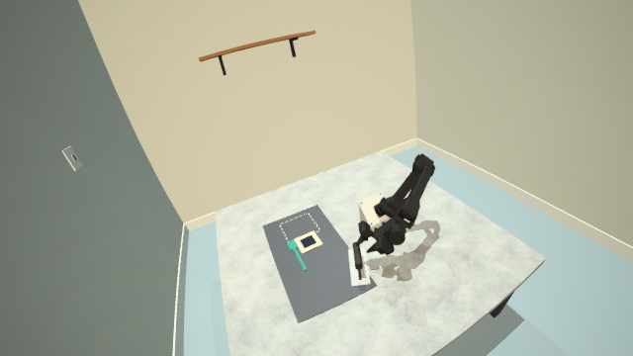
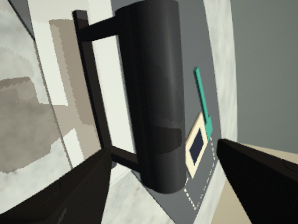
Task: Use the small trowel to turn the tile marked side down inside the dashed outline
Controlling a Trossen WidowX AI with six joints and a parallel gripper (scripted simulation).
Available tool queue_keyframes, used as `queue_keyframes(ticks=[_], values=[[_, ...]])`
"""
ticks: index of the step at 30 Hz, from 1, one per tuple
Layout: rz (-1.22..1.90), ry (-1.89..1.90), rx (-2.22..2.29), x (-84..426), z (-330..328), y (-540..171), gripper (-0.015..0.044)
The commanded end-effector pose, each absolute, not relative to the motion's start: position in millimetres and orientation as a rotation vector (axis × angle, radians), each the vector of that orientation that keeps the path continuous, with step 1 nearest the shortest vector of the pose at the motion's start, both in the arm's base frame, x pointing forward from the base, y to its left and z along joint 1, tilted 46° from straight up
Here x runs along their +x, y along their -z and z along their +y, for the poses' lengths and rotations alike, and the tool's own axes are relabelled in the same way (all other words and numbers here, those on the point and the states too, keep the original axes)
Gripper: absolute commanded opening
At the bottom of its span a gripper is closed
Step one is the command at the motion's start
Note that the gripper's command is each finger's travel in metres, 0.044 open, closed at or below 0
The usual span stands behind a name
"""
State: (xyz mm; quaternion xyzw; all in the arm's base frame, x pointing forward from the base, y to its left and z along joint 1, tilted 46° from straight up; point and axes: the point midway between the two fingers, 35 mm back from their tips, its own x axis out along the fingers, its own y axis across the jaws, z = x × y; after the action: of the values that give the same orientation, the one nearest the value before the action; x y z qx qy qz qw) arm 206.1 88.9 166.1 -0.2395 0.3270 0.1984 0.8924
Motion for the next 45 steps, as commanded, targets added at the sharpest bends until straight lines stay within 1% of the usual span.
queue_keyframes(ticks=[1,42,45], values=[[0.666,-0.416,-0.527,205.3,88.7,-164.1,0.0300],[0.655,-0.437,-0.543,247.6,100.5,-122.9,0.0300],[0.655,-0.437,-0.543,247.6,100.5,-122.9,0.0221]])
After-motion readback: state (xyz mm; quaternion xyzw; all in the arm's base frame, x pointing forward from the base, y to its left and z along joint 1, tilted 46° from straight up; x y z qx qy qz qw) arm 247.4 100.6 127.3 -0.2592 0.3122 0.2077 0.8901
